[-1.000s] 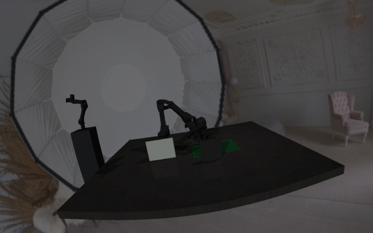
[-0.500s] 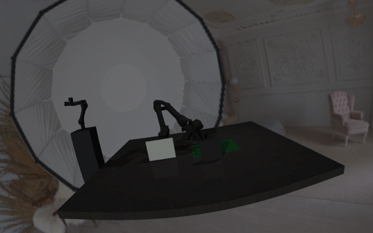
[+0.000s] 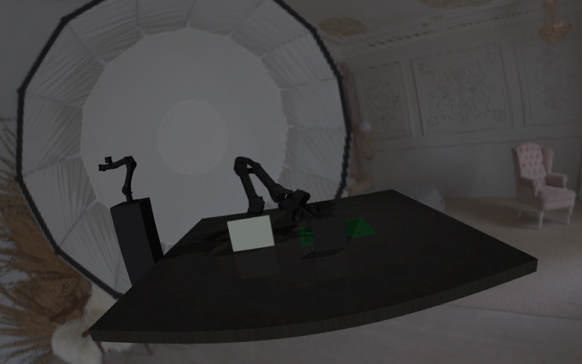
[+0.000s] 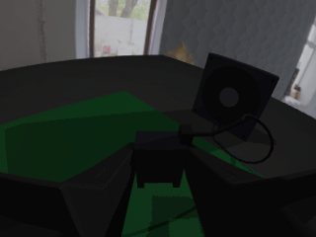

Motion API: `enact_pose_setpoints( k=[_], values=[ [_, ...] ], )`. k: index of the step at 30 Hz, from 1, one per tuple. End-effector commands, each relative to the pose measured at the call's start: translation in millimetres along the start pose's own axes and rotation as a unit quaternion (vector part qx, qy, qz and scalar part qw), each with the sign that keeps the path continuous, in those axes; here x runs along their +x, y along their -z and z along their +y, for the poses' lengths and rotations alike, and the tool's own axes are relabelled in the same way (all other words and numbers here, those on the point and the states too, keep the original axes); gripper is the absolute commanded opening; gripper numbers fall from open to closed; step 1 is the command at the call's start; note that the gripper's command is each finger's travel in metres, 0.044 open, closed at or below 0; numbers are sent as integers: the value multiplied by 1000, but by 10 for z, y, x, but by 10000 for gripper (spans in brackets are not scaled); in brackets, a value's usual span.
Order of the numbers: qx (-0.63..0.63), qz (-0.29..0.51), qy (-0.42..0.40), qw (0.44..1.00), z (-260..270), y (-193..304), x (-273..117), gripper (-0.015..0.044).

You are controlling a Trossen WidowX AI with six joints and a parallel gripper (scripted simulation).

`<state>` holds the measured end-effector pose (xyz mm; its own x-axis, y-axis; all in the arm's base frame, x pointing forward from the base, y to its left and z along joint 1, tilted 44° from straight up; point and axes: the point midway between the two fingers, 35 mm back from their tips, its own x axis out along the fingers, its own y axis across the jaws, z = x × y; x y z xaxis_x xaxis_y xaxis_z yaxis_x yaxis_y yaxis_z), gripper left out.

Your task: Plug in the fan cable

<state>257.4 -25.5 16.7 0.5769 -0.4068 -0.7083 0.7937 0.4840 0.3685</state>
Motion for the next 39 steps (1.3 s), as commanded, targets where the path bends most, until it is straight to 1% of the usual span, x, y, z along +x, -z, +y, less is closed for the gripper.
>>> enact_pose_setpoints(
  k=[1, 7, 26, 39],
  values=[
    [25, -27, -18, 999, 1, -22, -55, 0],
    [51, -51, -40, 997, 3, -40, -114, 0],
    [42, -41, -33, 998, -6, -120, -120, 0],
    [44, -42, -33, 998, 8, -76, -102, 0]
  ],
)
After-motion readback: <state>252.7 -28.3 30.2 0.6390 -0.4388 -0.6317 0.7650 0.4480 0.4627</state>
